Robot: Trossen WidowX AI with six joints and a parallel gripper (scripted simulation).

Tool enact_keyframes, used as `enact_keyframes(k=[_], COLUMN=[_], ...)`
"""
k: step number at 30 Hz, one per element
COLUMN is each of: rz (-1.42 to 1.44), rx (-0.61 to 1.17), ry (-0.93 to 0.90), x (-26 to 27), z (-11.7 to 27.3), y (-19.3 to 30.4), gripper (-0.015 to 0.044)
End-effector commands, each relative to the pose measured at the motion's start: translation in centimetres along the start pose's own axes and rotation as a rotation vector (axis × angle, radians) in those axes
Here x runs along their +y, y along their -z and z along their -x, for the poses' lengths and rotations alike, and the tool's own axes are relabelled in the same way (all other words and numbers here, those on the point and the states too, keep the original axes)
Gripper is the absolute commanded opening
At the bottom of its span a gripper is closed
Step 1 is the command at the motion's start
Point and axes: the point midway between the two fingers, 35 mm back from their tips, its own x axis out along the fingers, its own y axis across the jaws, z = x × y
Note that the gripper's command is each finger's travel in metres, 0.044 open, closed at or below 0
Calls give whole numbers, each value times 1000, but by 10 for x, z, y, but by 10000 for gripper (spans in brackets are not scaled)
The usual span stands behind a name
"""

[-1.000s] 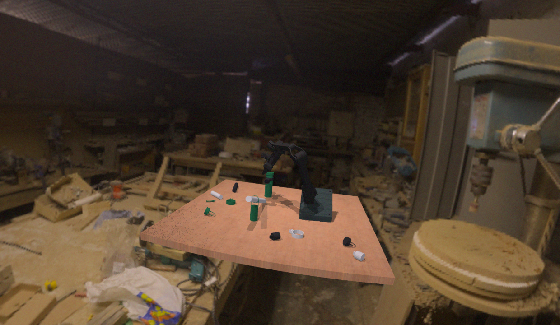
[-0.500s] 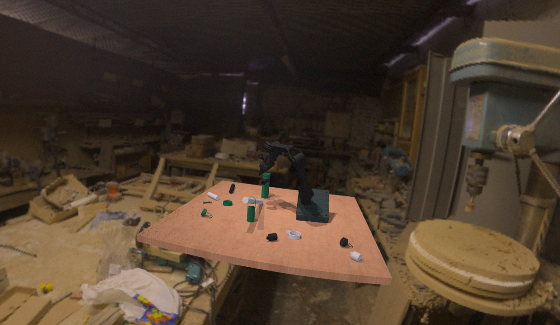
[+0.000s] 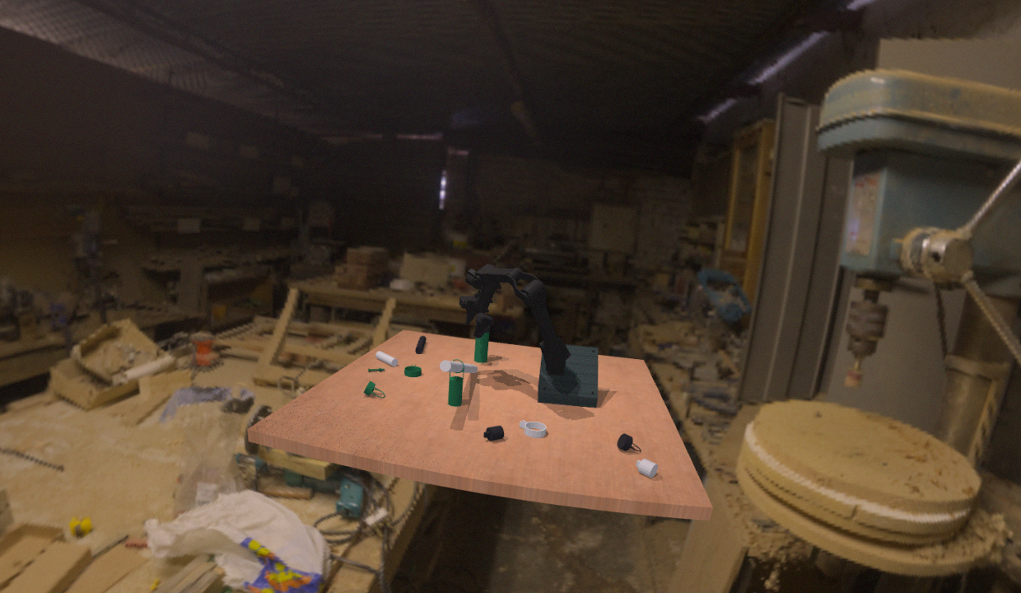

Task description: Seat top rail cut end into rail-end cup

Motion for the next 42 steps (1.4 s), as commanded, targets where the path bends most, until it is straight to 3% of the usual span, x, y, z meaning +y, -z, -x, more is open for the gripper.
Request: enact_keyframes(k=[1, 5, 25, 31, 42], rz=[830, 963, 963, 963, 963], rx=[113, 103, 103, 102, 101], ry=[-270, -303, -303, -303, -304], x=[25, 28, 28, 35, 39], z=[-57, -61, -61, -93, -109], y=[-1, -1, -1, 6, 10], gripper=[440, 440, 440, 440, 440])
